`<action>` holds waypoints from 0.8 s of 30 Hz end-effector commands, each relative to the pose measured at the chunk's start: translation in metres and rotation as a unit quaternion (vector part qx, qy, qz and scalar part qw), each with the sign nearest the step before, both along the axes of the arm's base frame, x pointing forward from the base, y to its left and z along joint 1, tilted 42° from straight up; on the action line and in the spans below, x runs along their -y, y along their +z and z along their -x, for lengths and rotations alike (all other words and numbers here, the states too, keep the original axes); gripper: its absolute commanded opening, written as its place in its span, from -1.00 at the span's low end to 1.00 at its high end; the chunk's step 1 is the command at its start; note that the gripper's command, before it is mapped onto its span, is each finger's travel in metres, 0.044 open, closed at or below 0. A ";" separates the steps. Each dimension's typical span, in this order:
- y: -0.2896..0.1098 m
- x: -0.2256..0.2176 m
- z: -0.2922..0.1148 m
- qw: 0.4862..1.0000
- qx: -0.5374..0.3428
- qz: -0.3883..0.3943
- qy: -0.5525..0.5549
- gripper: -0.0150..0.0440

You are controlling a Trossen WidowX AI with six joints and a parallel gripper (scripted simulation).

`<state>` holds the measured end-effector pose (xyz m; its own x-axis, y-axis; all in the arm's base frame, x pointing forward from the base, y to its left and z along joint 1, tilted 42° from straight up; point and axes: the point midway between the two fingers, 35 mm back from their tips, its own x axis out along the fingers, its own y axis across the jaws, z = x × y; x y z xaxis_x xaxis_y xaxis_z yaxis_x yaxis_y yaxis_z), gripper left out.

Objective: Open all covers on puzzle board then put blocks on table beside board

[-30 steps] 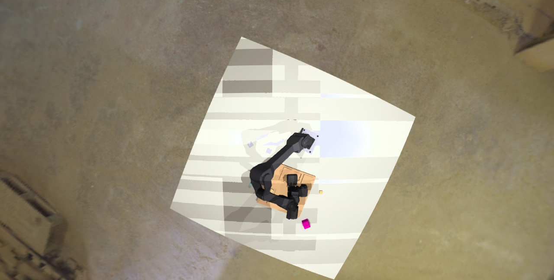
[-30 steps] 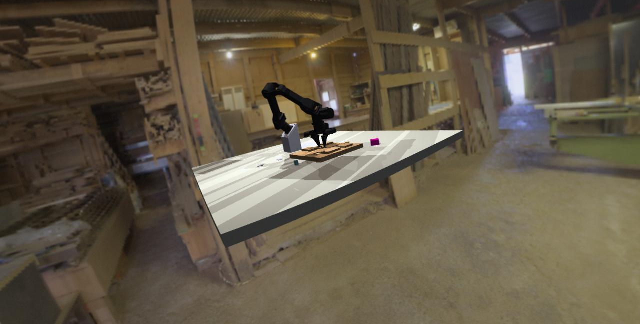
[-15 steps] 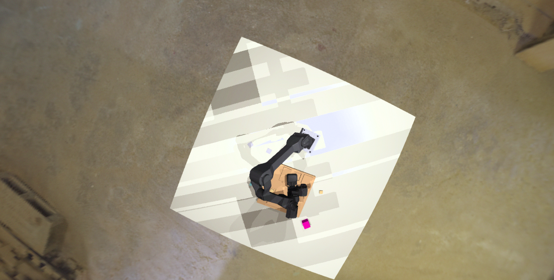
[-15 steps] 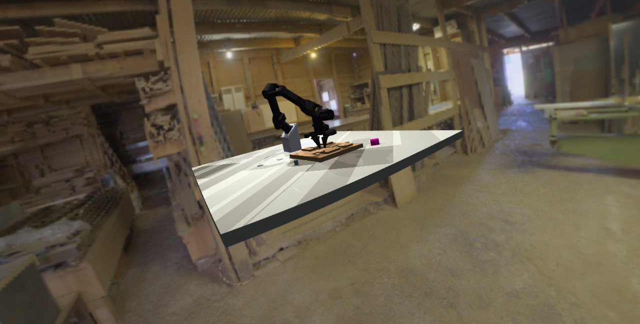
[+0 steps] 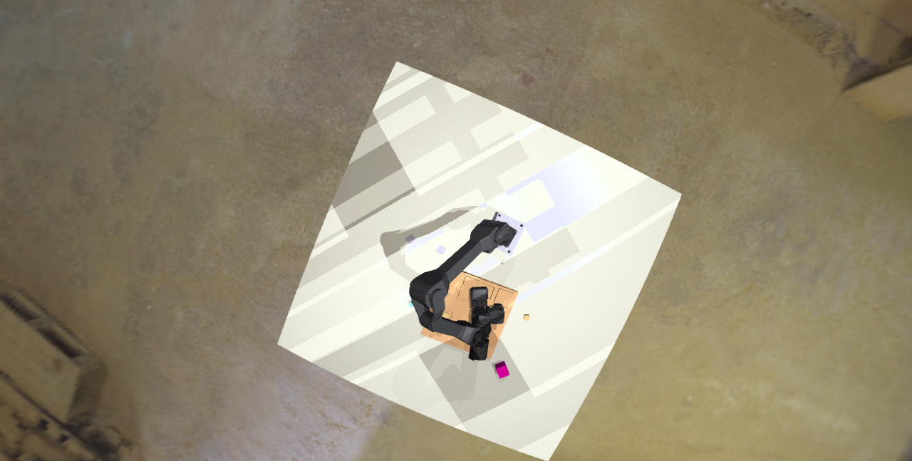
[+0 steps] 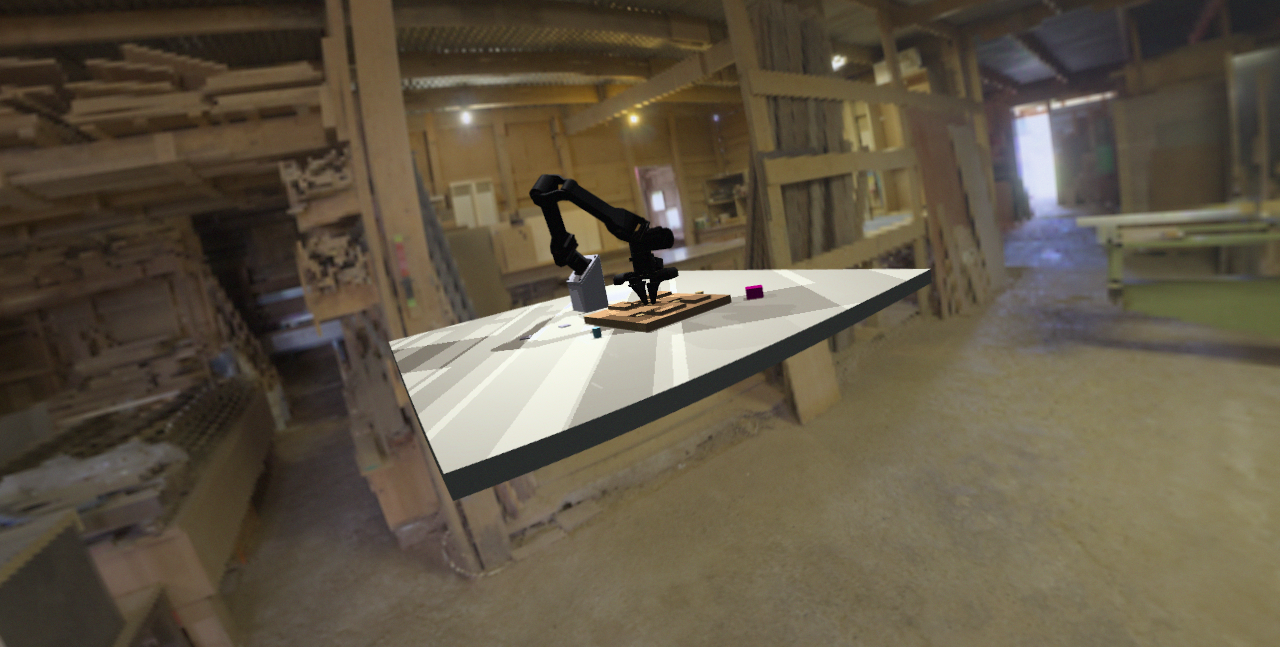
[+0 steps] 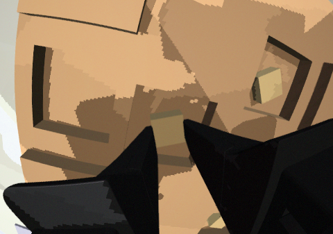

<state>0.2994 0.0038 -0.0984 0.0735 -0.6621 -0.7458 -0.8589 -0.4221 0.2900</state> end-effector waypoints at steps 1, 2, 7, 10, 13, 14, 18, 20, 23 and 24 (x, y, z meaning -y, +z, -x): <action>0.000 0.000 0.000 1.000 0.000 0.000 0.000 -0.22; 0.000 0.000 0.000 1.000 0.000 0.000 0.000 -0.22; 0.004 -0.004 0.000 1.000 0.000 0.000 0.000 -0.22; 0.007 -0.007 0.000 1.000 0.000 0.000 0.000 -0.22; 0.010 -0.009 0.001 1.000 0.000 0.000 0.000 -0.22; 0.011 -0.010 0.001 1.000 0.000 0.000 0.000 -0.22; 0.014 -0.014 0.001 1.000 0.000 0.000 0.001 -0.22; 0.016 -0.016 0.001 1.000 0.000 0.000 0.001 -0.22; 0.019 -0.018 0.002 1.000 -0.001 0.000 0.001 -0.22; 0.020 -0.019 0.002 1.000 -0.001 0.000 0.001 -0.22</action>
<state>0.2966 0.0191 -0.0819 0.0724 -0.6665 -0.7420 -0.8548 -0.4248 0.2982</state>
